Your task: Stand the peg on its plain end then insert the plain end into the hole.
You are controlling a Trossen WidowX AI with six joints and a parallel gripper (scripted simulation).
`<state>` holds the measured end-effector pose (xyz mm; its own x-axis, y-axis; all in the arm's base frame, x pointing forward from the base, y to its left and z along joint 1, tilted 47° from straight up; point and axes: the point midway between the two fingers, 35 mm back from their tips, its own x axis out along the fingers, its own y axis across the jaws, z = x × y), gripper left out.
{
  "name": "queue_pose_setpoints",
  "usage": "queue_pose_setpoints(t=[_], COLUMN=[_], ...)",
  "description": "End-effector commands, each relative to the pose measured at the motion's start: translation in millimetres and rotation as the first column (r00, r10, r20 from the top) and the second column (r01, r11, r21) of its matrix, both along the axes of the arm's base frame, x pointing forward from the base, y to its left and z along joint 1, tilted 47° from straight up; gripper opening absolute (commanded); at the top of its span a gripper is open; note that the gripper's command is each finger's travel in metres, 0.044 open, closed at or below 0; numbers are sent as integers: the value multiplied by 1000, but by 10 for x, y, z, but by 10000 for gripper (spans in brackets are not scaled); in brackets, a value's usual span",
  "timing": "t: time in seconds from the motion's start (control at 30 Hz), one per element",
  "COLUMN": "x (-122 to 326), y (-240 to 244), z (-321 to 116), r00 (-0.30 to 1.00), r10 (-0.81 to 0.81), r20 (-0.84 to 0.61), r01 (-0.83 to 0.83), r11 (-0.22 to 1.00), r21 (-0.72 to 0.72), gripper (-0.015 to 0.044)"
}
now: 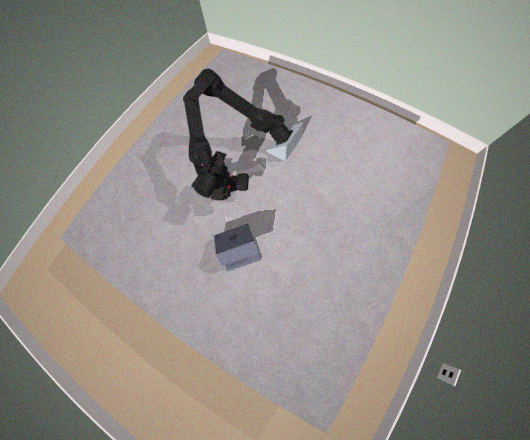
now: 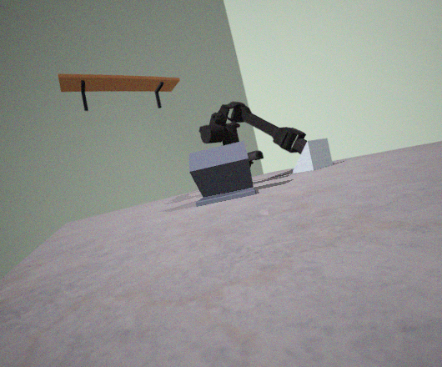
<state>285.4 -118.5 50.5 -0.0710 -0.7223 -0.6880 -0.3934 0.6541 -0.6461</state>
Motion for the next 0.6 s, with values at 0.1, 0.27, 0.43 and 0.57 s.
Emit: queue_pose_setpoints(t=[0.1,0.27,0.43,0.57], x=[-10,-10,-10,-10], y=[-5,-5,-5,-5], z=[-7,-7,-7,-7], r00=[1000,1000,1000,1000], r10=[3,3,3,3], r20=[-6,-6,-6,-6], r01=[-3,-3,-3,-3], r11=[1000,1000,1000,1000], r21=[-4,-4,-4,-4], gripper=[110,110,83,57])
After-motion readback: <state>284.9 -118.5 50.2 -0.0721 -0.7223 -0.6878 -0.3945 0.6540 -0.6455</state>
